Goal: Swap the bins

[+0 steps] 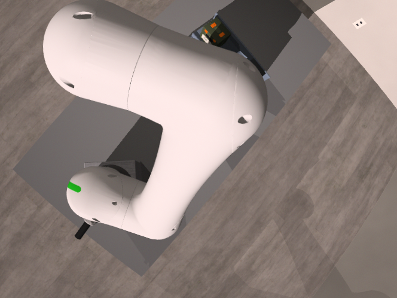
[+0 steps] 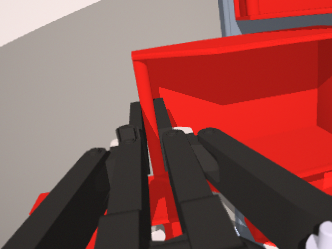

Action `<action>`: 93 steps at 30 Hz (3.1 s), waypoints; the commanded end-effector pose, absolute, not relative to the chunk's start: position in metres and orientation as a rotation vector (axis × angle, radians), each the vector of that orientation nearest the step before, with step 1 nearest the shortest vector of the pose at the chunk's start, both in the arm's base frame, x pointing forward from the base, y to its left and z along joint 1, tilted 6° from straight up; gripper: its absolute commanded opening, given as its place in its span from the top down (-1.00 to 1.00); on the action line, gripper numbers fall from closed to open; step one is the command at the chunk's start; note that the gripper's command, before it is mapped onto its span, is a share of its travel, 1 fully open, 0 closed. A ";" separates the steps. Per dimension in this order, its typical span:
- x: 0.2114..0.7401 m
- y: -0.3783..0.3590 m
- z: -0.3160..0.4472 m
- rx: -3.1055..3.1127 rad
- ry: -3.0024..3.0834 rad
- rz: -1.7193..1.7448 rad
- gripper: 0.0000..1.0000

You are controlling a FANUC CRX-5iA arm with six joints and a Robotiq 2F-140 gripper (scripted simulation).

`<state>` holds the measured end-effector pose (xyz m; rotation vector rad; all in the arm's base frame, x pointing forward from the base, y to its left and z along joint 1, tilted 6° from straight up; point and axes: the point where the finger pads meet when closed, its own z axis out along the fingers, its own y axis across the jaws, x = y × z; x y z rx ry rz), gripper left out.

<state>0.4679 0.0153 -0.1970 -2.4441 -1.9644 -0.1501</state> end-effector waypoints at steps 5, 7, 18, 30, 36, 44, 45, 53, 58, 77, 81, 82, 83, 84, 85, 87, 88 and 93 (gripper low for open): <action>0.450 0.020 -0.198 -2.445 -1.966 -0.152 0.80; 0.445 0.021 -0.198 -2.445 -1.966 -0.152 0.80; 0.425 0.025 -0.199 -2.445 -1.966 -0.152 0.80; 0.411 0.028 -0.200 -2.445 -1.966 -0.152 0.80; 0.408 0.029 -0.200 -2.445 -1.966 -0.152 0.80; 0.407 0.029 -0.200 -2.445 -1.966 -0.152 0.80; 0.407 0.029 -0.200 -2.445 -1.966 -0.152 0.80; 0.407 0.029 -0.200 -2.445 -1.966 -0.152 0.80; 0.407 0.029 -0.200 -2.445 -1.966 -0.152 0.80; 0.392 0.032 -0.201 -2.445 -1.966 -0.152 0.80; 0.388 0.033 -0.201 -2.445 -1.966 -0.152 0.80; 0.388 0.033 -0.201 -2.445 -1.966 -0.152 0.80; 0.386 0.034 -0.201 -2.445 -1.966 -0.152 0.80; 0.385 0.034 -0.201 -2.445 -1.966 -0.152 0.80; 0.383 0.034 -0.202 -2.445 -1.966 -0.152 0.80; 0.381 0.035 -0.202 -2.445 -1.966 -0.152 0.80; 0.380 0.035 -0.202 -2.445 -1.966 -0.152 0.80; 0.375 0.036 -0.202 -2.445 -1.966 -0.152 0.80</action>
